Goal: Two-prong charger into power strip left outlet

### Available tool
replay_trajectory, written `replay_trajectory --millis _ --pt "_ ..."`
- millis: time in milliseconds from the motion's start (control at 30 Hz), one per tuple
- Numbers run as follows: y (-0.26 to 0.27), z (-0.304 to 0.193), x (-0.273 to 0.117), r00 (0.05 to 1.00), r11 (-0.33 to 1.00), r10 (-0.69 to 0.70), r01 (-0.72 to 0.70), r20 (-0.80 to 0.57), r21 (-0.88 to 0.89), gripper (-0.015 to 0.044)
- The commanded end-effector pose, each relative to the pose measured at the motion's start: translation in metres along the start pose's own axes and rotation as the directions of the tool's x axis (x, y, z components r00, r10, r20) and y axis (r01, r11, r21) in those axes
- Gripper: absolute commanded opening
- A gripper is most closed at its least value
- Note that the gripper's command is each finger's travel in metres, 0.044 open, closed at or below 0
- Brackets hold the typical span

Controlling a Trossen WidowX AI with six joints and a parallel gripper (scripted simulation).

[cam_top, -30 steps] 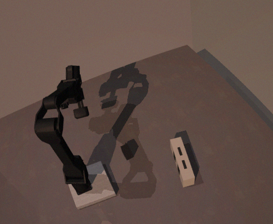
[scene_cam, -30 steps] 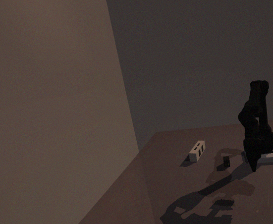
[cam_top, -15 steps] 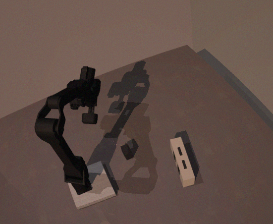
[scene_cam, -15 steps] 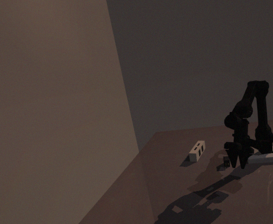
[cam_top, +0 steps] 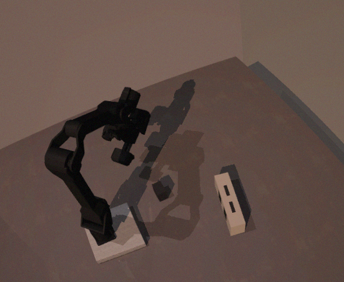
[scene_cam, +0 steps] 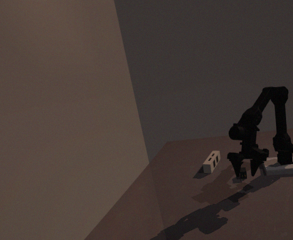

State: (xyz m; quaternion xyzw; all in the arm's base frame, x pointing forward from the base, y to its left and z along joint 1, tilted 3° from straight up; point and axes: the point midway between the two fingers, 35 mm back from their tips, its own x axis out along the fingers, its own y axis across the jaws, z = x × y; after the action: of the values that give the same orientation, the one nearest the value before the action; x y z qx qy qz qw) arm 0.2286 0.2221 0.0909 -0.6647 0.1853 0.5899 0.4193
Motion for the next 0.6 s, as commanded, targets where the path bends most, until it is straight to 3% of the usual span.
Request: replay_trajectory --millis 0,567 --pt "0.007 -0.016 -0.001 0.999 0.997 0.036 -0.034 -0.034 0.072 0.044" --pt "0.05 -0.085 -0.013 0.963 0.89 0.236 -0.159 -0.132 0.428 0.044"
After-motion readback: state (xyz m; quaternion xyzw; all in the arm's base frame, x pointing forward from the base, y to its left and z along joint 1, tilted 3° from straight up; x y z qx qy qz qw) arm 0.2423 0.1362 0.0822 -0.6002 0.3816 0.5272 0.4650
